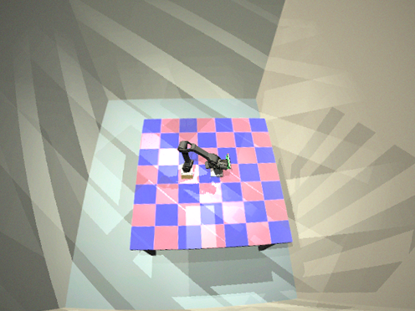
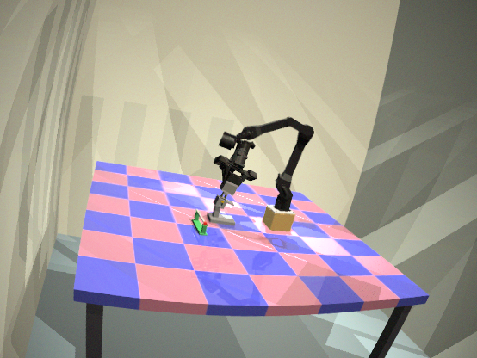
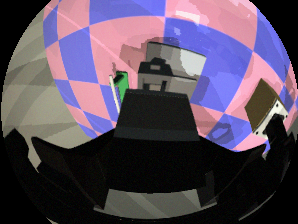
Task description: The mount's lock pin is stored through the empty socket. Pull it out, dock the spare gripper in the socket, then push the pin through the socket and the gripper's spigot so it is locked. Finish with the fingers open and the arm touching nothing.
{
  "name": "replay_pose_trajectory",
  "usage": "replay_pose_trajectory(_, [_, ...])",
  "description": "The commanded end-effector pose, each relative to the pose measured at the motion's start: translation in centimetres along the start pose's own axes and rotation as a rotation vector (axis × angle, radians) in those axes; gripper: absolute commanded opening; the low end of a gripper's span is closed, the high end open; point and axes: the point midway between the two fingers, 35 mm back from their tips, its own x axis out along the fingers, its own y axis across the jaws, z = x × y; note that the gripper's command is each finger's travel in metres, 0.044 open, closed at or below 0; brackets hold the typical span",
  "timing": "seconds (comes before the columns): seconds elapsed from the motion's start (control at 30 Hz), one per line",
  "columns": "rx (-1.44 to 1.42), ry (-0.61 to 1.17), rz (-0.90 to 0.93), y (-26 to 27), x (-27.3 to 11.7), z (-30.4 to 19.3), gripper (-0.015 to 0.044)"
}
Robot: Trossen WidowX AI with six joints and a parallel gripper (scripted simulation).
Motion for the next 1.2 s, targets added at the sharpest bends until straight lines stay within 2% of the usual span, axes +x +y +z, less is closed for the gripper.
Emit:
replay_pose_trajectory(0.0, [0.001,0.0,0.004,0.1,0.4,0.2,0.0])
replay_pose_trajectory(0.77, [0.003,-0.001,0.003,0.1,3.1,1.7,0.0])
replay_pose_trajectory(1.17, [0.005,0.001,-0.003,-0.1,2.9,1.6,0.0])
